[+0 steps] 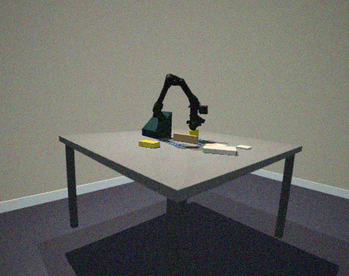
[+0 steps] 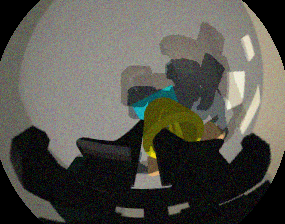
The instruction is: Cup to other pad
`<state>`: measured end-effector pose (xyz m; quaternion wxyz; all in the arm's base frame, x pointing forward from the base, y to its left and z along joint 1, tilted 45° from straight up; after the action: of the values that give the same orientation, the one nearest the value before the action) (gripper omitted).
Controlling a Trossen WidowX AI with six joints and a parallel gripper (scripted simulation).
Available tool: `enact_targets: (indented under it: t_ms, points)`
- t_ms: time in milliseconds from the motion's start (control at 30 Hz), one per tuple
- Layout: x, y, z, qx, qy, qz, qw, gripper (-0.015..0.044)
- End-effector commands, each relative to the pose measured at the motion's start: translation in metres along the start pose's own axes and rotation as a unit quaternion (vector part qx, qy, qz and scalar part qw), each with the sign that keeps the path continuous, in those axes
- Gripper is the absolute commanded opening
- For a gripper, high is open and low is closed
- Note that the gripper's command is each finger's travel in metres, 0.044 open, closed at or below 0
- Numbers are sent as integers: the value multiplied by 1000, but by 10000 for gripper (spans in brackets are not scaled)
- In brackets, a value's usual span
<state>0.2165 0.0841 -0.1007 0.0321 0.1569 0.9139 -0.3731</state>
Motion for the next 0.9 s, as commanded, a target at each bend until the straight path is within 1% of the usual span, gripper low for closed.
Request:
enact_targets:
  t_ms: [0, 33, 367, 867]
  points:
    - [0, 0, 0, 0, 0, 0, 1000, 131]
    - [0, 0, 0, 0, 0, 0, 1000, 147]
    - [0, 0, -3, 0, 0, 0, 1000, 147]
    - [0, 1, -28, 1, 1, -3, 1000, 147]
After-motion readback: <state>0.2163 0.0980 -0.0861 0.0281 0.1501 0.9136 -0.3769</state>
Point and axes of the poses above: the point midway between the two fingers, 35 mm back from their tips, its own z axis out along the fingers, its own x axis across the jaws, y = z × x, the point moved 7 cm from there along -z, back along the fingers, and after that the axes turned 12 degrees about -z, right-handed, at the moved point
